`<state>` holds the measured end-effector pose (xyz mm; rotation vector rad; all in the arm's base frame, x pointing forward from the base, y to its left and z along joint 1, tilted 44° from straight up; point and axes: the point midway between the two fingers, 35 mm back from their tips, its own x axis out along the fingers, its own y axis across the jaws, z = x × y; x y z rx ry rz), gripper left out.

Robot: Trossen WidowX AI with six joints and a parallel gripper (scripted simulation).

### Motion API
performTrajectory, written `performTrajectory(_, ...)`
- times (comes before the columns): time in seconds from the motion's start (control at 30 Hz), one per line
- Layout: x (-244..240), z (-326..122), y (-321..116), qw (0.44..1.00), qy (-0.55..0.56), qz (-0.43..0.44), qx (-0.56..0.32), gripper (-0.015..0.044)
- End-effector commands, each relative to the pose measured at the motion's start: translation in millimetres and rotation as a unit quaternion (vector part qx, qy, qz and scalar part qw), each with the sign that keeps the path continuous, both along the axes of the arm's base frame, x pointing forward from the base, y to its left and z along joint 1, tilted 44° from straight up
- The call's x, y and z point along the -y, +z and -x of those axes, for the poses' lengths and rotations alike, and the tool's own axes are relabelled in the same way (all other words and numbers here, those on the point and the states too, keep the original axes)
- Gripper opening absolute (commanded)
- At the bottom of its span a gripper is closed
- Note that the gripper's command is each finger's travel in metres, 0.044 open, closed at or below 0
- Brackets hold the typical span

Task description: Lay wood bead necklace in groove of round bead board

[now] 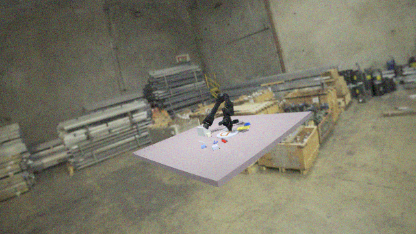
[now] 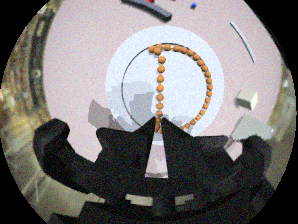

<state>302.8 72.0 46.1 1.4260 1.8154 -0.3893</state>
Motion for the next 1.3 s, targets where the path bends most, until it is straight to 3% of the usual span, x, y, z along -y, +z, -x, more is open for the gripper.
performTrajectory(0.0,0,0,0,1.000,0.001,0.000,0.000,0.0000)
performTrajectory(1.27,-18,-17,14,1.000,-0.001,-0.003,-0.002,0.0000)
